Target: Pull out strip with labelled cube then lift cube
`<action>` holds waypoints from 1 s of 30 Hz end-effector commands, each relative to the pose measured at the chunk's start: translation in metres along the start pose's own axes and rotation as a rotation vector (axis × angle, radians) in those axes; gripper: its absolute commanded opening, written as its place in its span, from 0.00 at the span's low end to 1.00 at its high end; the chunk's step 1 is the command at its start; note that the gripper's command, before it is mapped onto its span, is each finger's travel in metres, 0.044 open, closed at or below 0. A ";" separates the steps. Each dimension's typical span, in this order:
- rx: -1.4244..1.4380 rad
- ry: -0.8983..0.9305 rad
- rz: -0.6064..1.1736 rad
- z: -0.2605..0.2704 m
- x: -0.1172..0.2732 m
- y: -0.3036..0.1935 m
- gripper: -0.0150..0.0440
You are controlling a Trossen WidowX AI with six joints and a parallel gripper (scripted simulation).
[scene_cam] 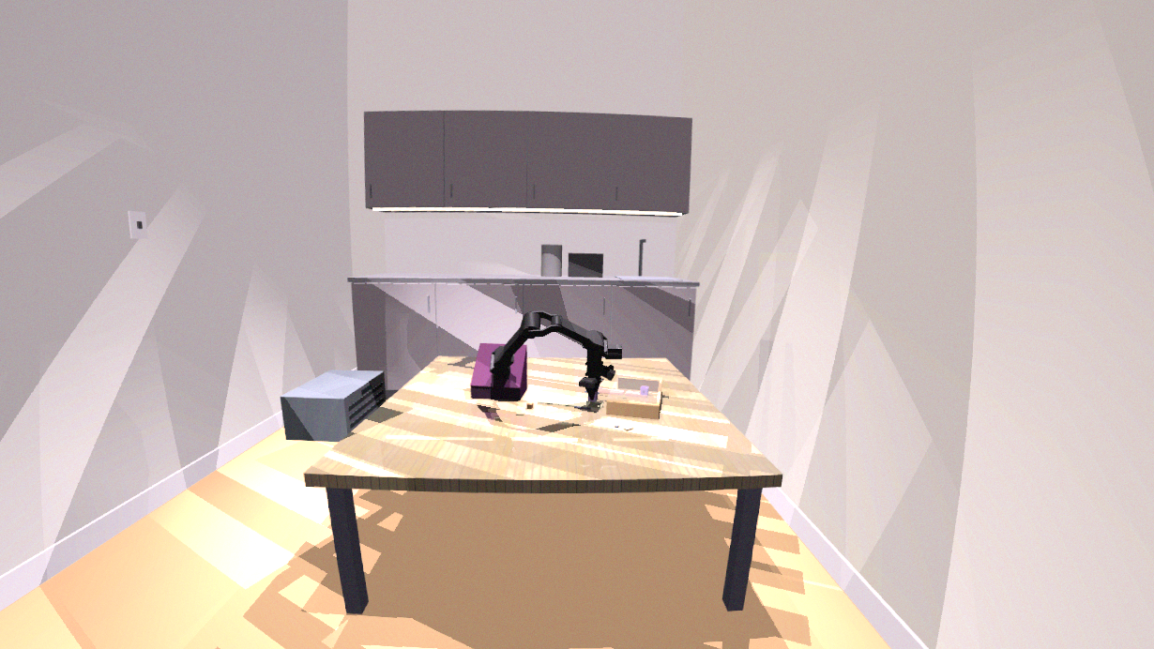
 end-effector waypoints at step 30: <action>0.010 0.001 0.008 0.007 0.056 -0.082 0.25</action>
Point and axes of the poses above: the point midway between the two fingers, 35 mm back from their tips, its own x axis back along the fingers, its own z axis across the jaws, y = z × x, the point moved 9 cm from there along x, back along the fingers, and after that the axes turned 9 degrees about x, right-handed, at the moved point
